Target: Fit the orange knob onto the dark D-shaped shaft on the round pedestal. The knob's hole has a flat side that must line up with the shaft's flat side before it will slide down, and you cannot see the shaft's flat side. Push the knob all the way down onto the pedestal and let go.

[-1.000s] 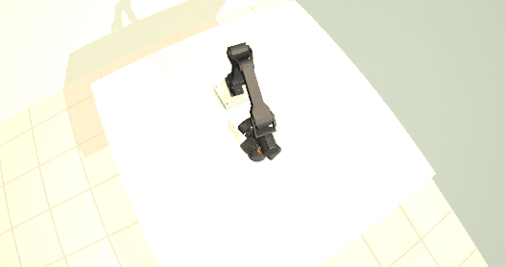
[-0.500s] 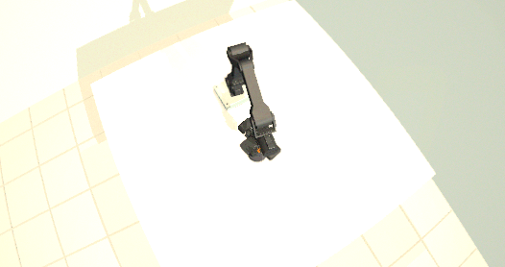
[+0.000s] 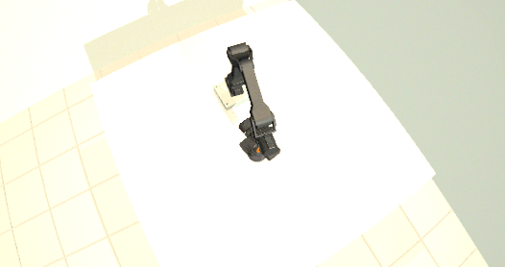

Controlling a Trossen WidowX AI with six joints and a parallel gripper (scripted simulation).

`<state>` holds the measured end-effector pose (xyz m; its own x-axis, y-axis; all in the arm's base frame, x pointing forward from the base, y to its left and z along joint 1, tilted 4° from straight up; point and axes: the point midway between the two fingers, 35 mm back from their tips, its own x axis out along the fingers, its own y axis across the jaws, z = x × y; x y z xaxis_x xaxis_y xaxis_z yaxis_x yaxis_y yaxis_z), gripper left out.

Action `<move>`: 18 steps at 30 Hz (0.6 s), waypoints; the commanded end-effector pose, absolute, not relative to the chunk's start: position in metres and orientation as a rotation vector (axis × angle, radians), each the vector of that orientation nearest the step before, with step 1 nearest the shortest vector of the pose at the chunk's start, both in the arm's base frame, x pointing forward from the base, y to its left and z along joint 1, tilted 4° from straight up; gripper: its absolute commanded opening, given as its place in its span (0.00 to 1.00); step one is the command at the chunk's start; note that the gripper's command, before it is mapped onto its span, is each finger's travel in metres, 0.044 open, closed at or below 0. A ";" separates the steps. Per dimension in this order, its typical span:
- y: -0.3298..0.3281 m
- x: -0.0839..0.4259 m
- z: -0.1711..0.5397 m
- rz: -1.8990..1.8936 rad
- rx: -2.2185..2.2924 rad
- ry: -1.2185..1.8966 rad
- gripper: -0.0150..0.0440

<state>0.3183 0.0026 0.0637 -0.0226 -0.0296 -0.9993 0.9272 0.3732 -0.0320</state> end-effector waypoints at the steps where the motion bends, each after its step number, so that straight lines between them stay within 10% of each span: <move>1: 0.002 0.319 0.065 -1.018 0.956 1.332 0.25; 18: 0.002 0.318 0.061 -1.082 1.020 1.297 0.25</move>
<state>0.3180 0.0026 0.0609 -0.0213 -0.0295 -0.9993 0.9761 0.2158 -0.0271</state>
